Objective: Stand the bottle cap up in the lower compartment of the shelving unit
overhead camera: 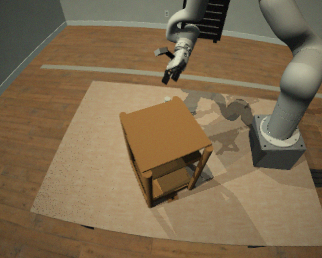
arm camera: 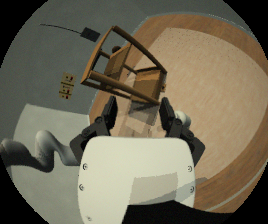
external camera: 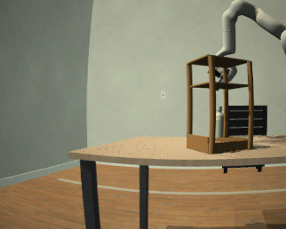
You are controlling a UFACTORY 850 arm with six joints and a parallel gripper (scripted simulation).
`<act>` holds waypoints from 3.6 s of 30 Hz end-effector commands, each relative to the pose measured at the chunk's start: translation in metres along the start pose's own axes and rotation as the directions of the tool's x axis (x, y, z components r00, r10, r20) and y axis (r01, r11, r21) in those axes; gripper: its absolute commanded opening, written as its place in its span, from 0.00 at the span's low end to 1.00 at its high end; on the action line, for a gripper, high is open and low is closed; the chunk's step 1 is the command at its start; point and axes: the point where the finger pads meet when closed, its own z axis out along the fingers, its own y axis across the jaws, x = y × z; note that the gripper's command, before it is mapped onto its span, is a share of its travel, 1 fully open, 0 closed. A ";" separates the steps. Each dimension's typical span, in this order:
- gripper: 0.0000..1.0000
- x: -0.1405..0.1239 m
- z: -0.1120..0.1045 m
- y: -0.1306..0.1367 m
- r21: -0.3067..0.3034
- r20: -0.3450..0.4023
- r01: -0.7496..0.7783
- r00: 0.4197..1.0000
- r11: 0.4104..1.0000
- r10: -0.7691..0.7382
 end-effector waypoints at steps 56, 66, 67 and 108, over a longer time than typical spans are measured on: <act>0.82 -0.003 0.004 0.006 0.662 -0.317 0.655 0.685 0.365 -0.656; 0.82 -0.003 0.004 0.006 0.676 -0.344 0.670 0.657 0.309 -0.671; 0.82 -0.003 0.004 0.006 0.677 -0.347 0.671 0.654 0.303 -0.672; 0.82 -0.003 0.004 0.007 0.690 -0.379 0.683 0.623 0.240 -0.684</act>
